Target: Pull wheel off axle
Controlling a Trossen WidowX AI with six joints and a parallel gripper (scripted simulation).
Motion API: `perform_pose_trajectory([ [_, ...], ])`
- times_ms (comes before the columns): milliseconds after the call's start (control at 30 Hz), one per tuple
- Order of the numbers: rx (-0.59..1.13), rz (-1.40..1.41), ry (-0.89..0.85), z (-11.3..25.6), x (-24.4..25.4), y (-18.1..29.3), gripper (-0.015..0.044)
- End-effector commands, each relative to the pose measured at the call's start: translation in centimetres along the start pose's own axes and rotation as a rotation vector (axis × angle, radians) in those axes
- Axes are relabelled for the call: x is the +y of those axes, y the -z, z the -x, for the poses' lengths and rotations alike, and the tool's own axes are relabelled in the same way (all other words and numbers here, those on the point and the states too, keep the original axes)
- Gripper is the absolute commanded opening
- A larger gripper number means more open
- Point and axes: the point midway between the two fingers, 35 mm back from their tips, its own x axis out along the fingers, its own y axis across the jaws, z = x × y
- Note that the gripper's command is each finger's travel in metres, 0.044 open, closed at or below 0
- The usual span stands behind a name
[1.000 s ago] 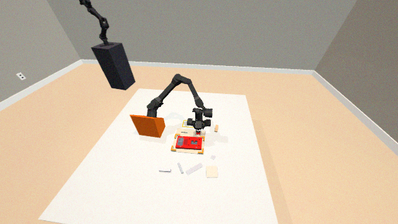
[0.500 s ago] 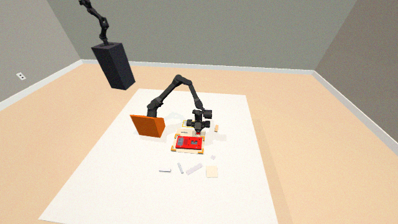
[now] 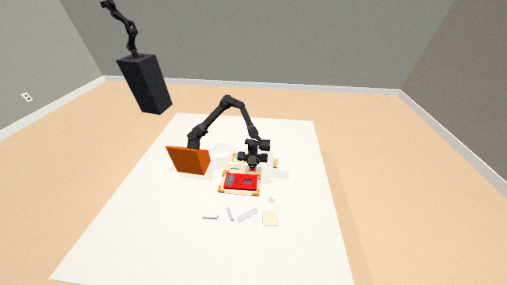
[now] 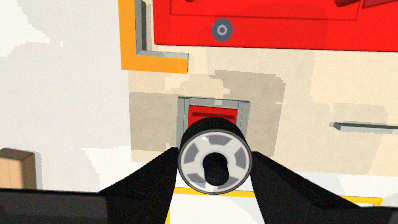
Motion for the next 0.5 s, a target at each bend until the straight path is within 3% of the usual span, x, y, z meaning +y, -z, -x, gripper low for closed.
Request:
perform_pose_trajectory([
  [0, 0.000, 0.007, -0.001, 0.16, 0.06, 0.06, 0.0000],
  [467, 0.000, 0.005, -0.001, 0.62, 0.08, 0.04, 0.0000],
])
